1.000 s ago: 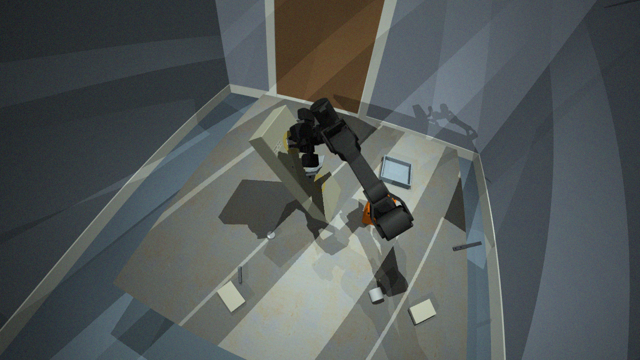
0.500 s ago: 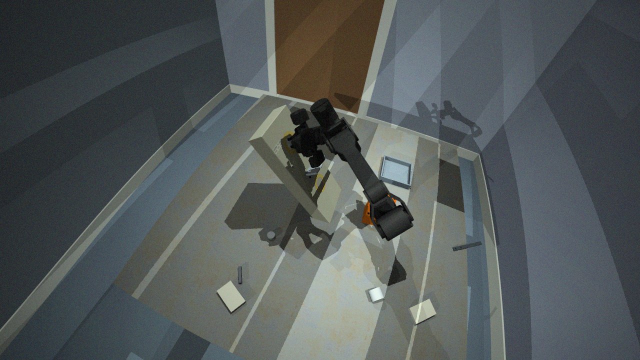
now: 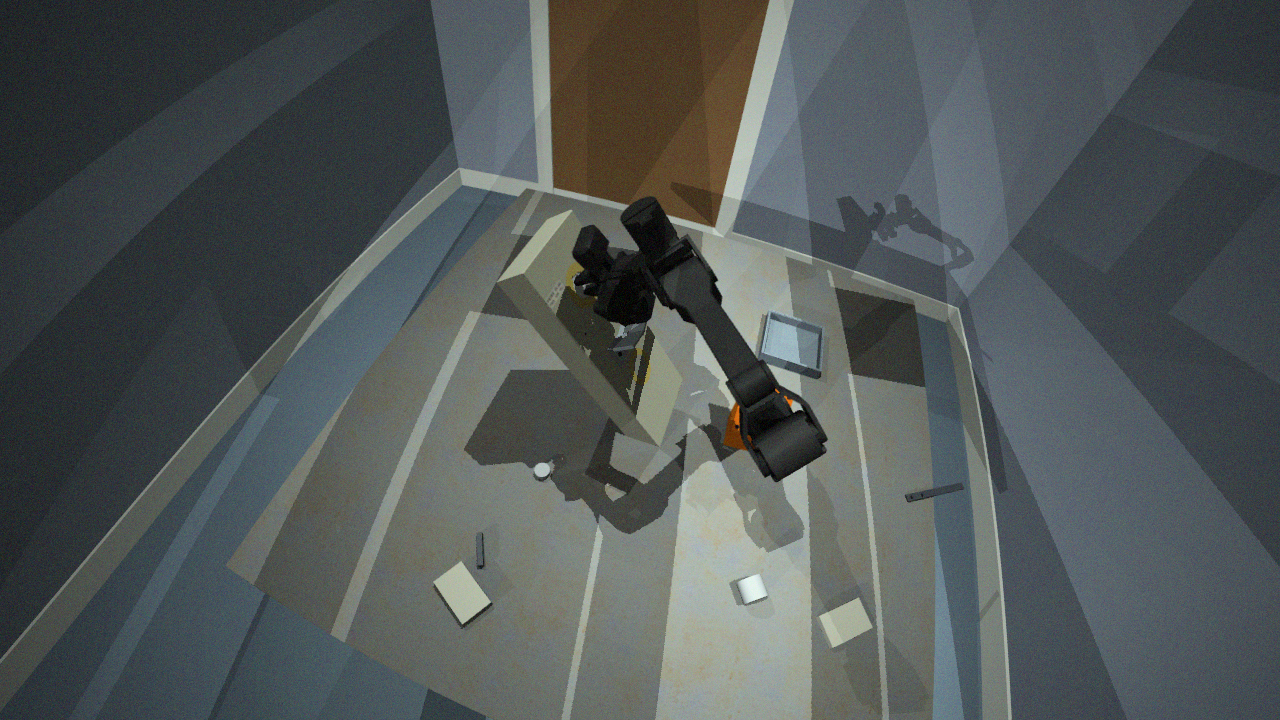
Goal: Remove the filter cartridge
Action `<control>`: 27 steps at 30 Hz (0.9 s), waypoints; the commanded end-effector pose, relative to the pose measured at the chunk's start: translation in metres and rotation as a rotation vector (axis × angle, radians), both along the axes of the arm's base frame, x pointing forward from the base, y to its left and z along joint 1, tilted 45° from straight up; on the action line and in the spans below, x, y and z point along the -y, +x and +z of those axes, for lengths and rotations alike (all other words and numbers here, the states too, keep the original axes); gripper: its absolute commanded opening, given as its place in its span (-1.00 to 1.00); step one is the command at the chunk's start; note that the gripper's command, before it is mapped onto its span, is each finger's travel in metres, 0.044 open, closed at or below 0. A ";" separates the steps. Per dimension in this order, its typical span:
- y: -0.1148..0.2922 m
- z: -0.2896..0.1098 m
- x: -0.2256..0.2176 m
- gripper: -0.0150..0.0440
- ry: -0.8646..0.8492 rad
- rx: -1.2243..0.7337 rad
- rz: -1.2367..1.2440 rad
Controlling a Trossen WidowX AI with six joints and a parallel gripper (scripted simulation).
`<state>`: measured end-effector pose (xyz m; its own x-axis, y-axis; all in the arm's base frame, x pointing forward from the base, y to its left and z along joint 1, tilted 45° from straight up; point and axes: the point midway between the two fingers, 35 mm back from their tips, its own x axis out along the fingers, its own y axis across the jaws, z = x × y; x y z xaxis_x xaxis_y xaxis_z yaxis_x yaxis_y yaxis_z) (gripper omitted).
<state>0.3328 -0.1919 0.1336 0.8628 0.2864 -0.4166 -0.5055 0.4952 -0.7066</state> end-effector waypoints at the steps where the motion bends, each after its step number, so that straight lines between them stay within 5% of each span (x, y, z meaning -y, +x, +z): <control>1: 0.007 -0.003 -0.001 -0.49 -0.166 0.042 0.074; 6: 0.006 -0.003 -0.001 -0.49 -0.303 0.087 0.141; 27: 0.007 -0.003 -0.001 -0.49 -0.178 0.046 0.080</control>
<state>0.3327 -0.1922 0.1331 0.8632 0.2844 -0.4171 -0.4966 0.3294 -0.8031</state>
